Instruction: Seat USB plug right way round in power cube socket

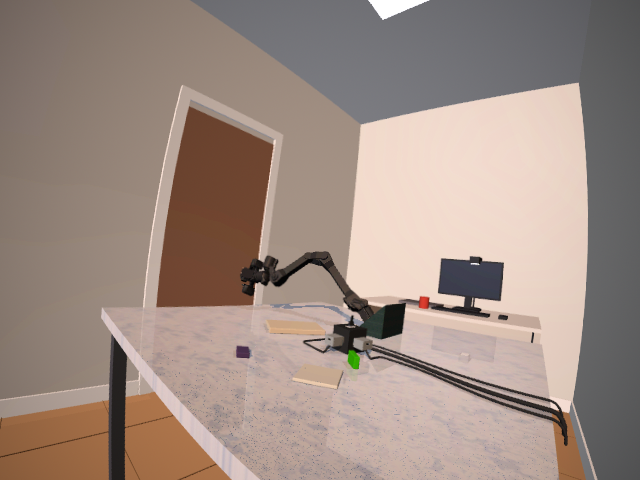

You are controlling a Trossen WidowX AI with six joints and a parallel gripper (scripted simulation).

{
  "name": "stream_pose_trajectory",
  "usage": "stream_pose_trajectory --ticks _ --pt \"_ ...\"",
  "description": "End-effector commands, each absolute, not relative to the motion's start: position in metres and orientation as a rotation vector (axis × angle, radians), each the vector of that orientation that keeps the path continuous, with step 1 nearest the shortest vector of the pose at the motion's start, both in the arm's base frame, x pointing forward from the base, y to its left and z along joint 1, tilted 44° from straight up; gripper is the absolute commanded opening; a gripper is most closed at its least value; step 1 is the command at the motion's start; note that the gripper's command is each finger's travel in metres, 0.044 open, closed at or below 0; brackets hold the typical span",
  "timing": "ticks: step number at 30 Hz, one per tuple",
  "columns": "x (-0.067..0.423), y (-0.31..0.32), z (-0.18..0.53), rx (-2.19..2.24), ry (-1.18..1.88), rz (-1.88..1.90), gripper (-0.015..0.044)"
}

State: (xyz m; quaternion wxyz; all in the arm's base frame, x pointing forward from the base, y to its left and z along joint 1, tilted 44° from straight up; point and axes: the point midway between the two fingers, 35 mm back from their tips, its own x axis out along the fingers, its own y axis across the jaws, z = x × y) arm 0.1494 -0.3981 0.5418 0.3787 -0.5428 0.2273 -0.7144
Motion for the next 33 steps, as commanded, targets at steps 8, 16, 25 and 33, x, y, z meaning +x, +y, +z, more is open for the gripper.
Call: stream_pose_trajectory --ticks 8,16,25,33 --pt "0.268 -0.391 0.480 -1.328 0.569 -1.440 0.0440" --pt "0.389 -0.351 0.379 -1.217 0.682 -0.992 0.0440" --pt "0.477 -0.249 0.257 -1.131 0.862 -0.528 0.0440" --pt "0.502 -0.125 0.165 -1.090 1.013 -0.185 0.0440"
